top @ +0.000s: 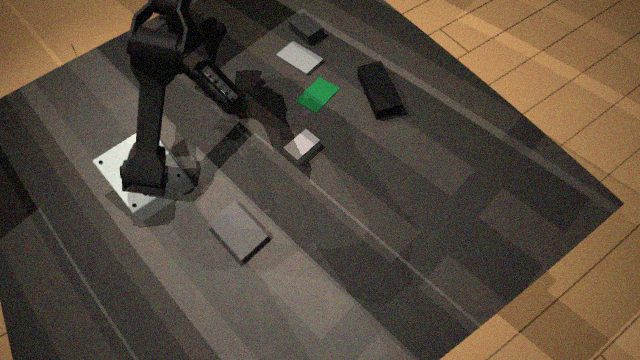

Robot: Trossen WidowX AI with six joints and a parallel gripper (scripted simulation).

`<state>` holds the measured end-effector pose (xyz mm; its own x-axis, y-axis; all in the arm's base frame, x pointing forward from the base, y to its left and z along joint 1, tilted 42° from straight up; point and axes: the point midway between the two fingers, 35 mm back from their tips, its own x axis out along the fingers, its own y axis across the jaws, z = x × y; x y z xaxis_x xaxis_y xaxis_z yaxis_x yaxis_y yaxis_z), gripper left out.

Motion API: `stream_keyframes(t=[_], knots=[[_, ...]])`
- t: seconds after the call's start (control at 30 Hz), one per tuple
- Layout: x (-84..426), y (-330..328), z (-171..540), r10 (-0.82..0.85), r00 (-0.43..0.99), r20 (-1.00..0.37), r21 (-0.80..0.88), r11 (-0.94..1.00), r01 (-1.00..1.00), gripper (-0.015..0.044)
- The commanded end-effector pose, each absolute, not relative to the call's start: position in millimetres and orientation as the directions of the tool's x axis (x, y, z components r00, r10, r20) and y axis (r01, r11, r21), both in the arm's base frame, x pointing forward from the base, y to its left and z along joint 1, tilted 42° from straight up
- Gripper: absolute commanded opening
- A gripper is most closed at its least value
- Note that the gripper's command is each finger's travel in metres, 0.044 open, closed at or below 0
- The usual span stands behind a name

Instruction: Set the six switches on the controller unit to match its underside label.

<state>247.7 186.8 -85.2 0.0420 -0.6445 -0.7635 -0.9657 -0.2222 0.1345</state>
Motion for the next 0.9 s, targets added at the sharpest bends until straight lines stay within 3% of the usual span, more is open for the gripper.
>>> stream_keyframes(t=[0.0,0.87], knots=[[249,186,-79,-0.646,0.047,-0.762,0.133,-0.227,-0.965,0.0336],[253,181,-59,-0.647,0.047,-0.761,0.134,-0.227,-0.965,0.0336]])
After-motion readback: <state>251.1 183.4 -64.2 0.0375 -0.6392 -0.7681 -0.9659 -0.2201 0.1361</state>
